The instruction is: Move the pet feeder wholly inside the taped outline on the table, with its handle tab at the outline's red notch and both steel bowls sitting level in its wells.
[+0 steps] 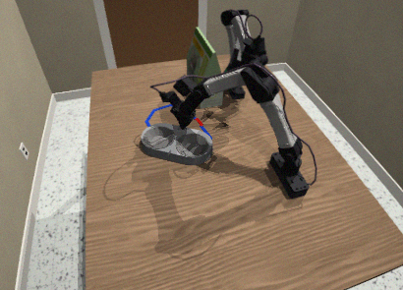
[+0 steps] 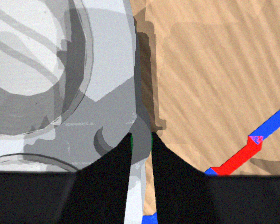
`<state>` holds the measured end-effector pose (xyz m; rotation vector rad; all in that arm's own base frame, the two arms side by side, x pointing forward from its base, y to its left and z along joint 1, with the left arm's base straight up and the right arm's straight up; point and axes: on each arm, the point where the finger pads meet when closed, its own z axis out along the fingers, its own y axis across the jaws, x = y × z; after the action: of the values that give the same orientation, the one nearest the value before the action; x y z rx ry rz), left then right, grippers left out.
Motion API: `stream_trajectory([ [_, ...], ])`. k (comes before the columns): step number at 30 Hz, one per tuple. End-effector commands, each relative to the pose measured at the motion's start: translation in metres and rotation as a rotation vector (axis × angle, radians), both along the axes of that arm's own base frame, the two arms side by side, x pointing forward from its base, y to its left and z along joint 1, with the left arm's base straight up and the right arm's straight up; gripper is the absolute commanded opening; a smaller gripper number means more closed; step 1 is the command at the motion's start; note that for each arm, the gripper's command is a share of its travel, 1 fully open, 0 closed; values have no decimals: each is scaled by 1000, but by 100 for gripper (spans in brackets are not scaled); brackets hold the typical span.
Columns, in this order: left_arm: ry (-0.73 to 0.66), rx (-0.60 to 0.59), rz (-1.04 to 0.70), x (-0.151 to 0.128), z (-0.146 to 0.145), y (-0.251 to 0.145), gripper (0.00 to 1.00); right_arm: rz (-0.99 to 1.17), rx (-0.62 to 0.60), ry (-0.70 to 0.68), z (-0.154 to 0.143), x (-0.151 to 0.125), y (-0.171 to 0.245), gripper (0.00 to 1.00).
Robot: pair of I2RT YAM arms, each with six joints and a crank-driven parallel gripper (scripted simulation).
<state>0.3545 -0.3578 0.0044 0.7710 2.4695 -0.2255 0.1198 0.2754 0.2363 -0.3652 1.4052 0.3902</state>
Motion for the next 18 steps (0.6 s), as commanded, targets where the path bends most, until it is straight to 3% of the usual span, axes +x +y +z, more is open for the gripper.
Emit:
stream_trajectory([
  [1, 1, -18, -117, -14, 3, -13, 10, 7, 20, 5, 4, -2, 1, 100],
  [18, 10, -7, -347, -39, 1, -29, 10, 7, 20, 5, 4, -2, 1, 100],
])
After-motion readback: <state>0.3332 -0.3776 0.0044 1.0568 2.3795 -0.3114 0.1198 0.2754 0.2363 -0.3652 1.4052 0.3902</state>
